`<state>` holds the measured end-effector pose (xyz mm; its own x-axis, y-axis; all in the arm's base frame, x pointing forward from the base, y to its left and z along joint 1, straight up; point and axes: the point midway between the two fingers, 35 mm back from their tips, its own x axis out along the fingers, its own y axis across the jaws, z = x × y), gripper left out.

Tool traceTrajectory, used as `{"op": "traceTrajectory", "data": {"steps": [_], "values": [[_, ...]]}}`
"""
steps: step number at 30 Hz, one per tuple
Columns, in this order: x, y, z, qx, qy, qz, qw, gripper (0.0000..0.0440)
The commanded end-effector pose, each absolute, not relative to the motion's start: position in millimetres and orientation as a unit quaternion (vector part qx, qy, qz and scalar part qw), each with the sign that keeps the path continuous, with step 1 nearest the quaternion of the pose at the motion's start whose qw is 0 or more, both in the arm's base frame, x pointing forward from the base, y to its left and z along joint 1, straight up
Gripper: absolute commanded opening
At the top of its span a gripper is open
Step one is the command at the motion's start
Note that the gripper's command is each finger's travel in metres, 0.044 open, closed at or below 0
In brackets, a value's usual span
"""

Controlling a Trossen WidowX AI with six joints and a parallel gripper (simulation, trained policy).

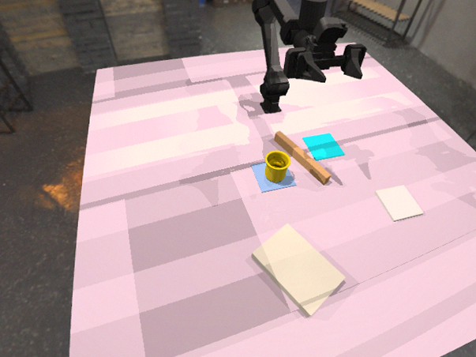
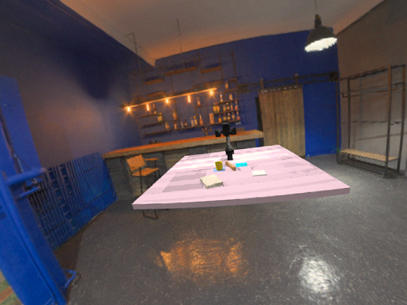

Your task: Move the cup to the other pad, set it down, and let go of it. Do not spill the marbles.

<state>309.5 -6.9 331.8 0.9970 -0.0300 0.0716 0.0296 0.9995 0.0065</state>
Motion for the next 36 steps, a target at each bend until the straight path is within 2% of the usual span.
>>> {"op": "traceTrajectory", "data": {"steps": [1, 10, 12, 36], "values": [[310.1, -6.9, 331.1, 0.005, -0.033, -0.016, 0.999, 0.0374], [316.5, -0.4, 318.8, 0.031, 0.020, -0.013, 0.999, 0.0138], [318.4, 2.0, 315.5, 0.037, 0.035, -0.011, 0.999, 0.0106], [338.6, 31.2, 286.7, 0.114, 0.222, 0.002, 0.968, 0.0108]]}}
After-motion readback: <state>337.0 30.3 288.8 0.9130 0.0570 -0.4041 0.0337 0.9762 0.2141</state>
